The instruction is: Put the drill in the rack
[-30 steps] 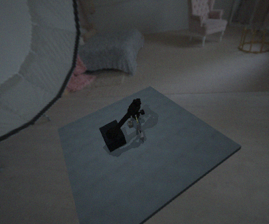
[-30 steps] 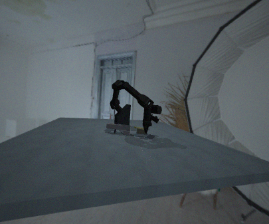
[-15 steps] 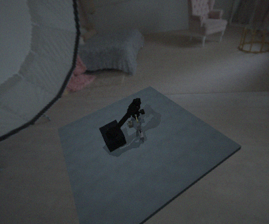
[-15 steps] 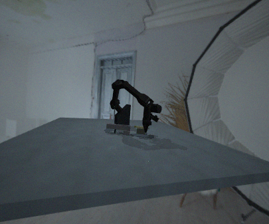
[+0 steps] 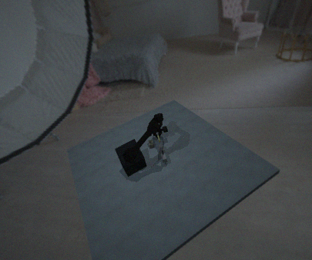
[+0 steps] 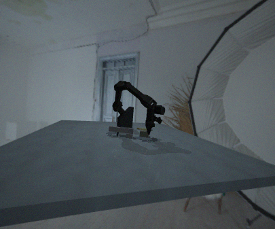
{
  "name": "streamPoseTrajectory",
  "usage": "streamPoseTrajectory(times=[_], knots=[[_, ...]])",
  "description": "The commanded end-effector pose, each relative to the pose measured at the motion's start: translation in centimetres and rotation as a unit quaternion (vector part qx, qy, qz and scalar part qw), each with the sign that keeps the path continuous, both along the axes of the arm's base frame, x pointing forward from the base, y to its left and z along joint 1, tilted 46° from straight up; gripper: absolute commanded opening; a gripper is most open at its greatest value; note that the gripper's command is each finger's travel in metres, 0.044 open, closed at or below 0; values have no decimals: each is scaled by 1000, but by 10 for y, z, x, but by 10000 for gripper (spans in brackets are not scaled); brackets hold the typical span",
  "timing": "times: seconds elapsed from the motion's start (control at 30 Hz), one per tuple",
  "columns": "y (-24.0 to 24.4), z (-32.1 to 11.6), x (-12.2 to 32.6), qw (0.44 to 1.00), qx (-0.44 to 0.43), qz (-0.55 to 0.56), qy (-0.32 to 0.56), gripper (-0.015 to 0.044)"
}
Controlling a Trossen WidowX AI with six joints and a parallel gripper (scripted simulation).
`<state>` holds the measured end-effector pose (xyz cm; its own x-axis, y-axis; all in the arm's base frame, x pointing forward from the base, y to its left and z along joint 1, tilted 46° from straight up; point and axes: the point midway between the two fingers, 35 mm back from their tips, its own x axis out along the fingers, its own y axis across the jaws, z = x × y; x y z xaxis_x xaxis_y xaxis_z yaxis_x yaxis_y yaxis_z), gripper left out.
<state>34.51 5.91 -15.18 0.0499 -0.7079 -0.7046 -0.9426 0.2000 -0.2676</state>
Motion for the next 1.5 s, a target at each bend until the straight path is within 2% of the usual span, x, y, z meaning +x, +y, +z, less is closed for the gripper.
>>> streamPoseTrajectory(times=[0.0, 1.47], knots=[[3, 2, 0, 1000, 3, -1, 0, 0], [16, 12, -5, 1000, 3, -1, 0, 0]])
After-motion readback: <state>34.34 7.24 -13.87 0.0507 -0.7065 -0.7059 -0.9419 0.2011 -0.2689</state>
